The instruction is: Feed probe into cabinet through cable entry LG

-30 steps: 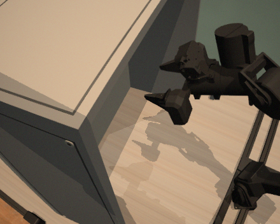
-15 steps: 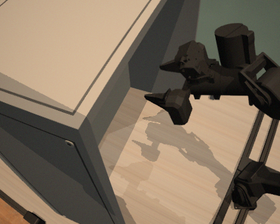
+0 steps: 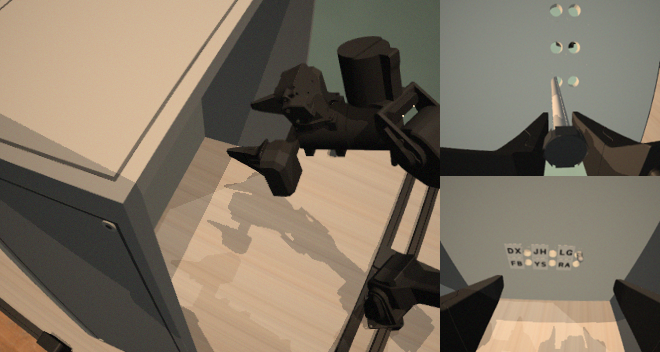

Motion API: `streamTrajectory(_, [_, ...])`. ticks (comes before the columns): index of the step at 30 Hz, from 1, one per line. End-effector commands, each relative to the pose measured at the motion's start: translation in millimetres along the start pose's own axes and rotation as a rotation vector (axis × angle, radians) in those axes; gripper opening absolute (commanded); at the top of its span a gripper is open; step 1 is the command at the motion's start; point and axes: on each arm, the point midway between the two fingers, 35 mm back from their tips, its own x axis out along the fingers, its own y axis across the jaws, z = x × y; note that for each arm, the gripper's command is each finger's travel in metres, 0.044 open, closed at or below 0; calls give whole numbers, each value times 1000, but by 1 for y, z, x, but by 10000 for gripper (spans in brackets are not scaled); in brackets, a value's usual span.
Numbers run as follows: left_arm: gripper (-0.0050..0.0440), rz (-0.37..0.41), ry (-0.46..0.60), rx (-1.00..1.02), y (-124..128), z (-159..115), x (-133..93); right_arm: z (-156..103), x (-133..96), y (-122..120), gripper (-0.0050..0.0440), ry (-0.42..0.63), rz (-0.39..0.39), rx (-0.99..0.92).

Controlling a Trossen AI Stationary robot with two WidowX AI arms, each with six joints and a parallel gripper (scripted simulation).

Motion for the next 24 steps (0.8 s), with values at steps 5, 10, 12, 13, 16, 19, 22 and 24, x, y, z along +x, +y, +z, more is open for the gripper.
streamTrajectory(5, [0,13,4,4,6,-1,13,1,-1,0,440,-3,2,-7])
streamTrajectory(10, [0,13,4,4,7,-1,21,1,-1,0,440,-3,2,-7])
streamTrajectory(12, [0,13,4,4,8,-1,25,1,-1,0,440,-3,2,-7])
streamTrajectory(13, [0,13,4,4,8,-1,26,1,-1,0,440,-3,2,-7])
streamTrajectory(16, [0,13,4,4,8,-1,28,1,-1,0,440,-3,2,-7])
streamTrajectory(19, [0,13,4,4,8,-1,33,1,-1,0,440,-3,2,-7])
streamTrajectory(22, [0,13,4,4,8,-1,38,1,-1,0,440,-3,2,-7])
streamTrajectory(24, [0,13,4,4,8,-1,41,1,-1,0,440,-3,2,-7])
